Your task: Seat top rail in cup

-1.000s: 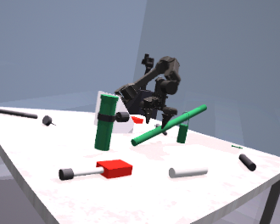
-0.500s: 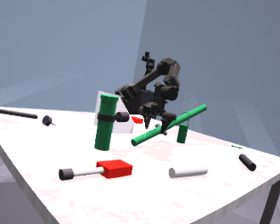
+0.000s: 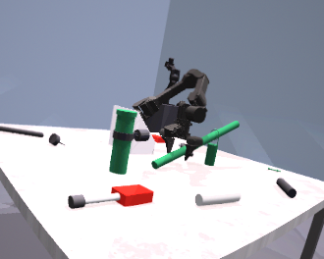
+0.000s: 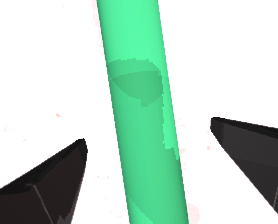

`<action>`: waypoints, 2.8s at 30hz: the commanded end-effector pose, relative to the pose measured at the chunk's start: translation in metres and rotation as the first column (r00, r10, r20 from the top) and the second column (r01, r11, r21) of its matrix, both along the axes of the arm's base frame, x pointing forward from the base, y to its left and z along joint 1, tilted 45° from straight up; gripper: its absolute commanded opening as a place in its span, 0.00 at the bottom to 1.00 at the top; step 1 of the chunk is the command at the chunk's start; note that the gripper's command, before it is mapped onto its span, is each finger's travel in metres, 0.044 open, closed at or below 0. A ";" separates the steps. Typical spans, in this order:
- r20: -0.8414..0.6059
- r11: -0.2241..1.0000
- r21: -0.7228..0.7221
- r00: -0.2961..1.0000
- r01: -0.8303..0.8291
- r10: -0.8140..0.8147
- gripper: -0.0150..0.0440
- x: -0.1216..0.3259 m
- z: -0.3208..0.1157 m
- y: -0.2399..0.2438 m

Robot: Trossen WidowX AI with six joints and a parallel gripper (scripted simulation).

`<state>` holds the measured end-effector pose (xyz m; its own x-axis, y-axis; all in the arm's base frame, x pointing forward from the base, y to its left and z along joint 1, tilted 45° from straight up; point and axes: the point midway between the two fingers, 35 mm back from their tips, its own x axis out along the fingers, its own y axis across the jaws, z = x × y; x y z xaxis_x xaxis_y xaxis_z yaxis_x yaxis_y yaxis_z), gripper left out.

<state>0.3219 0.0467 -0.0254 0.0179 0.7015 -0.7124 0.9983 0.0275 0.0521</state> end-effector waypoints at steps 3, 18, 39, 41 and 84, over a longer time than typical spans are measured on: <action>-0.009 1.000 0.006 1.000 0.003 -0.003 0.91 -0.002 -0.004 0.003; -0.009 1.000 0.006 1.000 0.003 -0.003 0.51 -0.002 -0.004 0.003; 0.013 0.973 -0.230 1.000 0.002 0.001 0.25 0.006 0.015 -0.059; 0.013 0.959 -0.282 1.000 0.002 0.002 0.25 0.005 0.020 -0.073; 0.004 0.960 -0.279 1.000 -0.002 0.003 0.25 0.008 0.023 -0.086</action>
